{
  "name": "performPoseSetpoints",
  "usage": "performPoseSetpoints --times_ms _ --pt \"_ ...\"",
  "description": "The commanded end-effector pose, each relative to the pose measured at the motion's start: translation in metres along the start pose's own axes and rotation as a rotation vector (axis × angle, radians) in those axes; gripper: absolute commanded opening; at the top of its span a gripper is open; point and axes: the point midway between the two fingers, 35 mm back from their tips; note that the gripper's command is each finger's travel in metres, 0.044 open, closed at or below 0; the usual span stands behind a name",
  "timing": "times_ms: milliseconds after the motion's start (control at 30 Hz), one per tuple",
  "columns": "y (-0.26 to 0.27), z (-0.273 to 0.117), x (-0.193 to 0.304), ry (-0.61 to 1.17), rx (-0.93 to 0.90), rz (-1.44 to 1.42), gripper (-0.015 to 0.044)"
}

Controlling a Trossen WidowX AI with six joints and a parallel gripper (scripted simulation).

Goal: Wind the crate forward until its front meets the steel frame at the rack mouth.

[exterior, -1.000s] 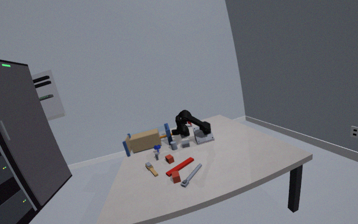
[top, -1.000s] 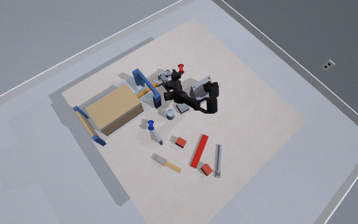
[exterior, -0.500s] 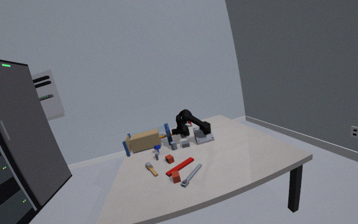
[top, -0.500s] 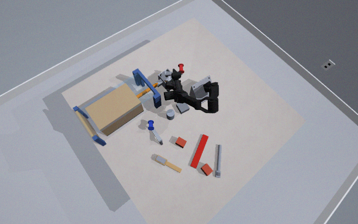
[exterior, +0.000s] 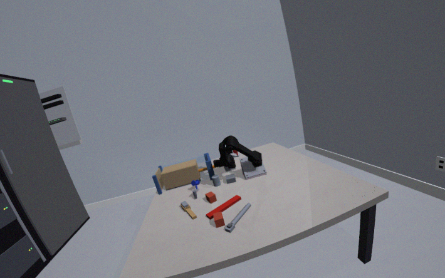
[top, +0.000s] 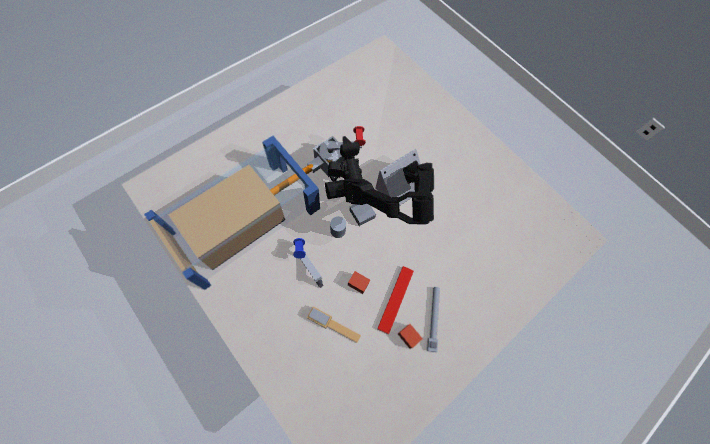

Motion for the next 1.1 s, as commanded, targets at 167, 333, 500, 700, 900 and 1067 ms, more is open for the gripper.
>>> performPoseSetpoints --times_ms 167,333,500,700,900,1067 --pt "-0.003 0.001 0.003 0.008 0.011 -0.007 0.024" --pt "-0.003 0.001 0.003 0.008 0.011 -0.007 0.024" --pt "-0.003 0.001 0.003 0.008 0.011 -0.007 0.024" --pt "0.001 -0.006 -0.002 -0.001 -0.003 0.0 0.024" --pt "0.003 -0.07 -0.006 -0.003 -0.013 -0.004 0.024" --pt "0.0 -0.111 0.001 0.001 -0.004 -0.002 0.024"
Point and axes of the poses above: the point midway between the two fingers, 35 mm back from their tips, its own z axis out along the fingers, its own y axis across the jaws, x = y × z, and after that the axes turned 10 degrees about z, right-handed
